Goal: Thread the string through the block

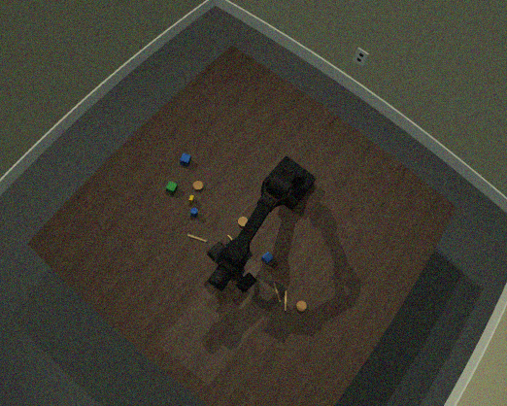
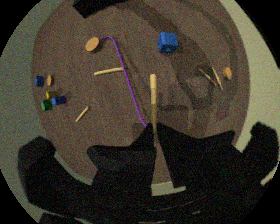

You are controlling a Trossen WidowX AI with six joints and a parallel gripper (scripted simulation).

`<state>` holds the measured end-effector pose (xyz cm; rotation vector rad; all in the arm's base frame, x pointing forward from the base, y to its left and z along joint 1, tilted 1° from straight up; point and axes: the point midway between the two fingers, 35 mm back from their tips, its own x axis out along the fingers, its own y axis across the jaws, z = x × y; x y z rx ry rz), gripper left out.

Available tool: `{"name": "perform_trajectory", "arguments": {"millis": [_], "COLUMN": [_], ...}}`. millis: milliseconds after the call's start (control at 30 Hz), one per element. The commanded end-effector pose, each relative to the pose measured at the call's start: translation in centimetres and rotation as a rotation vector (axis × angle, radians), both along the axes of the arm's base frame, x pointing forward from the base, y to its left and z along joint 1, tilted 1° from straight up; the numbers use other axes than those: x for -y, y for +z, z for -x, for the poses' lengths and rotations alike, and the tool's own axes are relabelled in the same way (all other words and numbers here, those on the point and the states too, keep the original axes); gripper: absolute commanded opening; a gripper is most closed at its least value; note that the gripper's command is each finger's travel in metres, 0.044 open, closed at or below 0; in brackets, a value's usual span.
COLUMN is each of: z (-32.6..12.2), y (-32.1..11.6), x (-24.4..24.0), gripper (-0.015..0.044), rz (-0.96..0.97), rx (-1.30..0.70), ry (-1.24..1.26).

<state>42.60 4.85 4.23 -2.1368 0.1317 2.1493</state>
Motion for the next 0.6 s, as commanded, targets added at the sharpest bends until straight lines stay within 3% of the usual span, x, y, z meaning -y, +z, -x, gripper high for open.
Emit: {"name": "perform_trajectory", "arguments": {"millis": [0, 567], "z": [-0.7, -1.7], "y": [-0.2, -0.4], "x": [0.1, -0.2], "gripper": [0.0, 0.0], "rz": [0.006, 0.008], "rx": [0.011, 0.037], "ry": [0.006, 0.007]}}
